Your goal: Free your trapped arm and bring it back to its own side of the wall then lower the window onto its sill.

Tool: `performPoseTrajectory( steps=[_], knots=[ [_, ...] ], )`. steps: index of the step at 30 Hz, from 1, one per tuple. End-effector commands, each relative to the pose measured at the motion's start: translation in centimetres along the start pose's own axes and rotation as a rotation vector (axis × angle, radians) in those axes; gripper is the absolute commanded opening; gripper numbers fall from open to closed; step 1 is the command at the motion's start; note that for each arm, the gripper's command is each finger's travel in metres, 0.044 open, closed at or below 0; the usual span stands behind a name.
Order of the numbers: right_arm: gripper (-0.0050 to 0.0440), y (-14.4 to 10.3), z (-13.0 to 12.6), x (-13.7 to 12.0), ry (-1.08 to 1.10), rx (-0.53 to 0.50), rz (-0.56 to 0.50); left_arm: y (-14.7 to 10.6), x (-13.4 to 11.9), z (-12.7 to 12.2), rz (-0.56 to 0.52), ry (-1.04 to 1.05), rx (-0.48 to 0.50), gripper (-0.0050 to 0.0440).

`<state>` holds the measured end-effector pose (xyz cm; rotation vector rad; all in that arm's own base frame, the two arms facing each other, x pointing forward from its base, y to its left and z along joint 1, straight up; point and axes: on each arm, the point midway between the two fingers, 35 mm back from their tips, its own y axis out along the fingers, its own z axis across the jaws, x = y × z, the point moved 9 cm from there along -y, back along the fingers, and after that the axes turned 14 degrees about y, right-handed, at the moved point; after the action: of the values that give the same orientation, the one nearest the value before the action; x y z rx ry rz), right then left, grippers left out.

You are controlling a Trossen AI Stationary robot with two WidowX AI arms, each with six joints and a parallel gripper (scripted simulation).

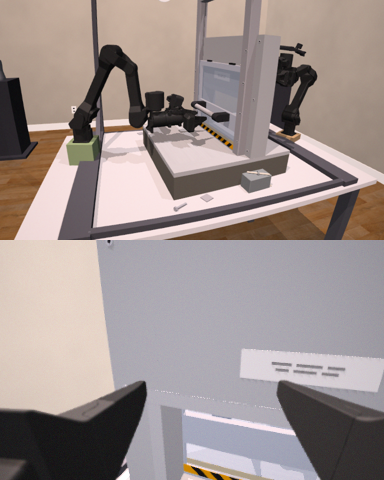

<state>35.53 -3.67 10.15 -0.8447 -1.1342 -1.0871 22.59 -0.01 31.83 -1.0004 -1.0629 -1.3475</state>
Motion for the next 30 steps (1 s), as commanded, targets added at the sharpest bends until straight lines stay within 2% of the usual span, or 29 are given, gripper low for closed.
performPoseTrajectory(
  steps=[1,13,15,19,26,30],
  knots=[
    [0.04,-0.6,0.3,1.6,-0.008,0.005,-0.028,-0.1,0.7,0.1,-0.021,-0.002,0.002,0.04],
    [0.04,-3.2,1.0,3.7,-0.01,0.005,-0.026,-0.1,0.7,0.1,-0.021,-0.002,0.002,0.04],
    [0.04,-1.9,2.0,6.7,-0.043,0.016,-0.094,-0.1,0.7,0.1,-0.021,-0.002,0.002,0.04],
    [0.04,-2.1,3.0,8.1,-0.028,-0.048,-0.064,-0.1,0.7,0.1,-0.021,-0.002,0.002,0.04],
    [0.04,-3.1,5.5,12.3,-0.028,-0.101,-0.089,-0.1,0.7,0.1,-0.021,-0.002,0.002,0.04],
    [0.04,-3.1,5.5,12.3,-0.028,-0.101,-0.089,-0.1,0.7,0.1,-0.021,-0.002,0.002,0.04]
  ],
)
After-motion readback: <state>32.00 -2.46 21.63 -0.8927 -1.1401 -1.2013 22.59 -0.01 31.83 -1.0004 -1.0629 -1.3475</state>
